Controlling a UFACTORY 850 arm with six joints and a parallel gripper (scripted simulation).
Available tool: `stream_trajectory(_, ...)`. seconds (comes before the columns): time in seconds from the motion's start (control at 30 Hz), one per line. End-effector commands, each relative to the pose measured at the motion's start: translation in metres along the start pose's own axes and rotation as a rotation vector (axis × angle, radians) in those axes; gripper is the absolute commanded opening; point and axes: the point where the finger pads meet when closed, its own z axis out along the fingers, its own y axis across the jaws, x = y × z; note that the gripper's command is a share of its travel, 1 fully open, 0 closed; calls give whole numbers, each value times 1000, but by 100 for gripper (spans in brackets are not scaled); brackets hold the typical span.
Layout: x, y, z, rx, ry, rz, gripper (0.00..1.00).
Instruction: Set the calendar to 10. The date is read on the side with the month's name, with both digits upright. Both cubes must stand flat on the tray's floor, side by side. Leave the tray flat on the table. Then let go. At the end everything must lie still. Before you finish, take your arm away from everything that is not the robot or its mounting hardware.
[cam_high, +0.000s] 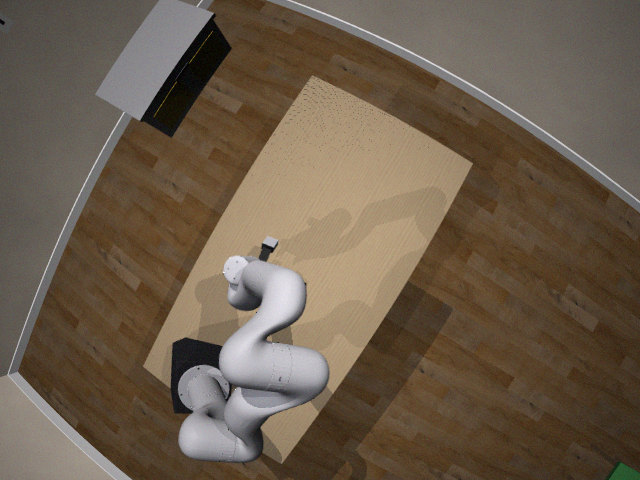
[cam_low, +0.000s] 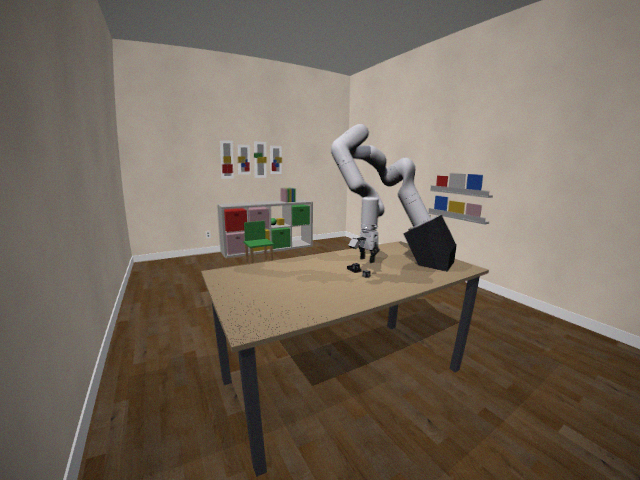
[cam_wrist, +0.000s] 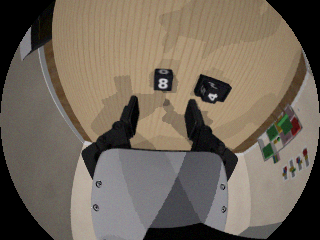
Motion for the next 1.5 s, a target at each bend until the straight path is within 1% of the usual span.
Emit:
stream_trajectory(0.0,0,0,0,0,11,2,100)
stream_trajectory(0.57,0,0,-1,0,11,2,100)
stream_trajectory(0.7,0,0,-1,1,11,39,100)
stream_trajectory(1.03,0,0,-2,3,11,389,100)
stream_trajectory(1.1,0,0,-2,3,11,389,100)
stream_trajectory(1.13,0,0,-2,3,11,426,100)
stream_trajectory(1.17,0,0,-2,3,11,501,100)
stream_trajectory(1.33,0,0,-3,4,10,654,100)
stream_trajectory(1.37,0,0,-3,4,10,663,100)
stream_trajectory(1.47,1,0,-3,5,10,780,100)
